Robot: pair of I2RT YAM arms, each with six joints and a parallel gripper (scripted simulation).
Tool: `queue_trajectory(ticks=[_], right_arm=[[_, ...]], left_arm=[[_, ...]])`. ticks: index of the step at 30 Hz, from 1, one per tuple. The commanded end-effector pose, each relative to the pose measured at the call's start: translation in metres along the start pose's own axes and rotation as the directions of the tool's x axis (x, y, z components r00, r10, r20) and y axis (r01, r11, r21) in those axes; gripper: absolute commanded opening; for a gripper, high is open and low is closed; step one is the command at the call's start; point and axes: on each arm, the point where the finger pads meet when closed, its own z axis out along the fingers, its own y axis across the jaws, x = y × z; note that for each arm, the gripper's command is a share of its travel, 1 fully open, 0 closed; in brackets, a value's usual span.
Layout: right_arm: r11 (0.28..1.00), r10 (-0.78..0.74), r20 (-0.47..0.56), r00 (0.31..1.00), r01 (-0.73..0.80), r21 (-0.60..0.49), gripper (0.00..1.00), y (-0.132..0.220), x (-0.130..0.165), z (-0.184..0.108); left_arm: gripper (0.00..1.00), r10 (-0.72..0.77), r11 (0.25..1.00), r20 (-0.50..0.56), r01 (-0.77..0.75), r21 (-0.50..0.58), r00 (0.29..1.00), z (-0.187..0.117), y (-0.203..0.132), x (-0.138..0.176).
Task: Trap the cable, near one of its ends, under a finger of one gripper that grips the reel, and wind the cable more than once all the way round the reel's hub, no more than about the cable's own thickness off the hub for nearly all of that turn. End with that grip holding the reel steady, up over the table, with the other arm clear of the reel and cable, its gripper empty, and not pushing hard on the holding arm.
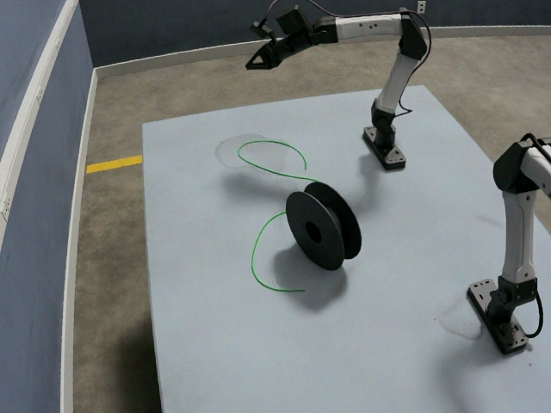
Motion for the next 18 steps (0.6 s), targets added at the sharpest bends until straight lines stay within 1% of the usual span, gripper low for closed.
queue_trajectory(ticks=[1,5,10,12,18], right_arm=[[0.996,0.089,-0.135,0.987,-0.085,0.035,0.3,-0.004,0.023,0.012],[0.985,0.163,-0.276,0.947,-0.141,0.098,0.3,-0.011,0.058,0.025],[0.962,0.259,-0.429,0.865,-0.189,0.198,0.3,-0.02,0.1,0.033],[0.962,0.259,-0.429,0.865,-0.189,0.198,0.3,-0.02,0.1,0.033],[0.922,0.367,-0.561,0.743,-0.208,0.327,0.3,-0.029,0.144,0.033]], left_arm=[[0.75,-0.011,1.0,0.026,0.011,-0.01,1.0,-0.004,0.003,-0.004],[0.75,-0.011,1.0,0.026,0.011,-0.01,1.0,-0.004,0.003,-0.004],[0.75,-0.011,1.0,0.026,0.011,-0.01,1.0,-0.004,0.003,-0.004],[0.75,-0.011,1.0,0.026,0.011,-0.01,1.0,-0.004,0.003,-0.004],[0.75,-0.011,1.0,0.026,0.011,-0.01,1.0,-0.004,0.003,-0.004]])
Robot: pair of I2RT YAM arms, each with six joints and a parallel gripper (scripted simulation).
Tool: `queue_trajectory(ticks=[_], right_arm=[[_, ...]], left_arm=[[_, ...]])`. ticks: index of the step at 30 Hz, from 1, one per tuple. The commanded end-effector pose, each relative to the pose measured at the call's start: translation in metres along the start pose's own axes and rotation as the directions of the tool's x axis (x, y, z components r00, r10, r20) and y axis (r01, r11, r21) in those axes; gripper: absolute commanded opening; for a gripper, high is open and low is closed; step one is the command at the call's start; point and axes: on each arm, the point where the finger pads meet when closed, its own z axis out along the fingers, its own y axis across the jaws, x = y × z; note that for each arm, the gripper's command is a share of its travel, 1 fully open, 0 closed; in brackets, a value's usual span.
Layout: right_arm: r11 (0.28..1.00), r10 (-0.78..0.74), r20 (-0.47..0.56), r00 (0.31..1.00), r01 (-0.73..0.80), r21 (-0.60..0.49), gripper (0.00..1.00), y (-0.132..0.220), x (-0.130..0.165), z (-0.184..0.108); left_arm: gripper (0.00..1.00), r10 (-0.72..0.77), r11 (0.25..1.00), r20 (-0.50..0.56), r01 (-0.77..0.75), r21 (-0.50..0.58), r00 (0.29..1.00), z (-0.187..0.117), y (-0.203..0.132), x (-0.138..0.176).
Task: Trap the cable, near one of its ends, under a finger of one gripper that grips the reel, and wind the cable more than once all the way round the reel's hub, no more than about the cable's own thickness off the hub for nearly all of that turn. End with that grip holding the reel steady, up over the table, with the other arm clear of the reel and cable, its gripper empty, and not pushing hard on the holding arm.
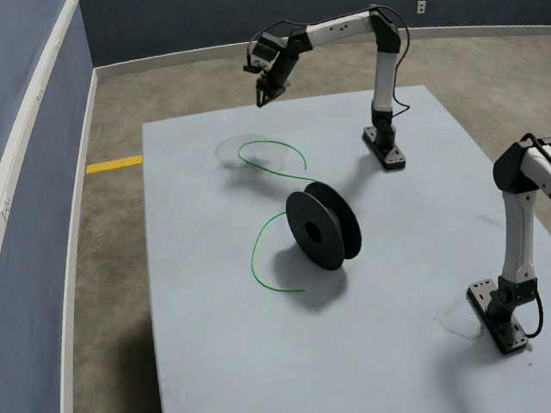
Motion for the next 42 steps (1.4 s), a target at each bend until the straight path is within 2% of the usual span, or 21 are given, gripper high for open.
queue_trajectory(ticks=[1,9,17,32,42], right_arm=[[0.994,0.09,-0.128,0.988,-0.081,0.072,0.3,-0.009,0.02,0.008],[0.969,0.196,-0.281,0.94,-0.142,0.202,0.3,-0.025,0.053,0.022],[0.952,0.244,-0.336,0.91,-0.159,0.263,0.3,-0.032,0.067,0.026],[0.942,0.267,-0.358,0.895,-0.164,0.291,0.3,-0.036,0.074,0.026],[0.942,0.267,-0.366,0.892,-0.16,0.296,0.3,-0.04,0.083,0.043]], left_arm=[[0.75,-0.011,1.0,0.026,0.011,-0.01,1.0,-0.004,0.003,-0.004],[0.75,-0.011,1.0,0.026,0.011,-0.01,1.0,-0.004,0.003,-0.004],[0.75,-0.011,1.0,0.026,0.011,-0.01,1.0,-0.004,0.003,-0.004],[0.75,-0.011,1.0,0.026,0.011,-0.01,1.0,-0.004,0.003,-0.004],[0.75,-0.011,1.0,0.026,0.011,-0.01,1.0,-0.004,0.003,-0.004]])
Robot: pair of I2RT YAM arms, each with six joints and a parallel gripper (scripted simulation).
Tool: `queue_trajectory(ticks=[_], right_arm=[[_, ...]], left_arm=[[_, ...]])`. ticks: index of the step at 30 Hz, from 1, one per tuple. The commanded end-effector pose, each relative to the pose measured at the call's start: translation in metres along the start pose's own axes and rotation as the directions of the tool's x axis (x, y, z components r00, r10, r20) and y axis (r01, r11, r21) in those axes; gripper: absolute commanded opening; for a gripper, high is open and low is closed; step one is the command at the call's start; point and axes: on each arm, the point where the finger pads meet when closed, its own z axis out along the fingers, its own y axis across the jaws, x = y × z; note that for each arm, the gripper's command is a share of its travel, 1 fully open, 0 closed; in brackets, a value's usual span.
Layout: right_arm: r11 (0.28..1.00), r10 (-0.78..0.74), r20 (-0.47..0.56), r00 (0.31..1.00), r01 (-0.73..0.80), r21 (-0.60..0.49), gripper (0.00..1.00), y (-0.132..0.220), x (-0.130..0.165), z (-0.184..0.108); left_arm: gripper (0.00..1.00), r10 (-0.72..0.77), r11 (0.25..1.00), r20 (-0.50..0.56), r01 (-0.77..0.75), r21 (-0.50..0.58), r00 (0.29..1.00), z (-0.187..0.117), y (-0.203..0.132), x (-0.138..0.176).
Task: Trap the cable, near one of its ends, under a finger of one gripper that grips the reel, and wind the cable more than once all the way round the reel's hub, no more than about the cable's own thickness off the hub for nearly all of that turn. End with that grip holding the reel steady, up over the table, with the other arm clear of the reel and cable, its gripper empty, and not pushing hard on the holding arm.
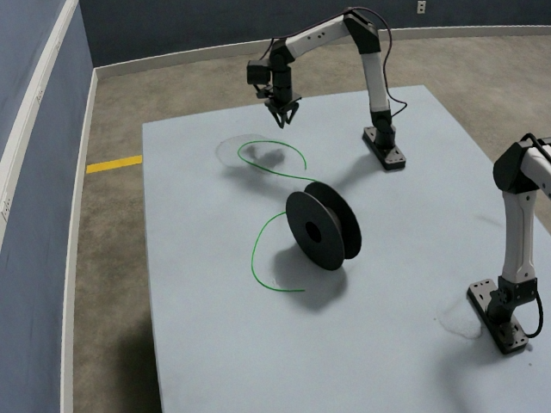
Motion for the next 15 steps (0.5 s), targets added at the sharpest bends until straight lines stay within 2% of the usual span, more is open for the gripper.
queue_trajectory(ticks=[1,4,6,15], right_arm=[[1.0,0.01,0.001,1.0,-0.01,-0.006,0.3,0.004,-0.003,0.011],[1.0,0.009,0.022,1.0,-0.009,-0.024,0.3,0.008,-0.007,0.006],[1.0,0.008,-0.007,1.0,-0.008,0.001,0.3,0.005,-0.002,0.021],[1.0,0.004,0.001,1.0,-0.004,-0.006,0.3,0.011,-0.007,0.048]], left_arm=[[0.75,-0.01,1.0,0.026,0.011,-0.01,1.0,-0.004,0.003,-0.004],[0.75,-0.01,1.0,0.026,0.011,-0.01,1.0,-0.004,0.003,-0.004],[0.75,-0.01,1.0,0.026,0.011,-0.01,1.0,-0.004,0.003,-0.004],[0.75,-0.01,1.0,0.026,0.011,-0.01,1.0,-0.004,0.003,-0.004]])
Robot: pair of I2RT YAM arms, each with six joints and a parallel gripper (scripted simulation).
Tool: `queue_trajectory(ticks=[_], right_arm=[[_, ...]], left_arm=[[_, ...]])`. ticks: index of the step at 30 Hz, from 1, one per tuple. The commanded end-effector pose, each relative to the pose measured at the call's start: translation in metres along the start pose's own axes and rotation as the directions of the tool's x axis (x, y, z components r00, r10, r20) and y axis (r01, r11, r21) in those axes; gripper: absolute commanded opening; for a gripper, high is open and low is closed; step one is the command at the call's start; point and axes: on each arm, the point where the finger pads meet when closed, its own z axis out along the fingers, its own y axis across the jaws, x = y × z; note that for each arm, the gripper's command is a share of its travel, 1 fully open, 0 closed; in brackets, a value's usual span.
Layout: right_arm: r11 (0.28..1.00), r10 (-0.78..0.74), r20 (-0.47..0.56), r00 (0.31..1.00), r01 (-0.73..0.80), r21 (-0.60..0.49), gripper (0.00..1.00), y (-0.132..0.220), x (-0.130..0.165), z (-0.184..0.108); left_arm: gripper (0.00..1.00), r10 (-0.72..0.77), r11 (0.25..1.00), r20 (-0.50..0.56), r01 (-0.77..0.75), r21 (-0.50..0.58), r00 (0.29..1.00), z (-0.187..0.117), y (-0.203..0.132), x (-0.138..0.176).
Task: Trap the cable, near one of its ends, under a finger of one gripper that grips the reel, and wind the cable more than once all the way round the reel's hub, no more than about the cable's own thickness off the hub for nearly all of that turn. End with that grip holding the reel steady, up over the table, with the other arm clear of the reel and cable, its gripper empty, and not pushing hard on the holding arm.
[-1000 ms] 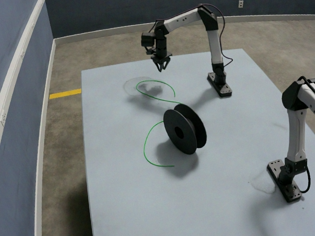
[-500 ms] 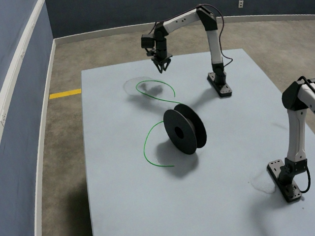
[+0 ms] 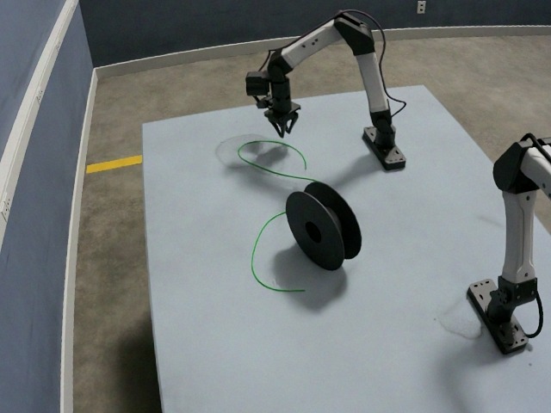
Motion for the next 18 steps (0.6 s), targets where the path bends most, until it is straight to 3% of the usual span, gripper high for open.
queue_trajectory(ticks=[1,18], right_arm=[[1.0,0.004,0.021,1.0,-0.003,-0.022,0.3,0.01,-0.007,0.014],[1.0,0.006,0.032,0.999,-0.005,-0.03,0.3,0.01,-0.008,0.031]], left_arm=[[0.75,-0.01,1.0,0.026,0.011,-0.01,1.0,-0.004,0.003,-0.004],[0.75,-0.01,1.0,0.026,0.011,-0.01,1.0,-0.004,0.003,-0.004]])
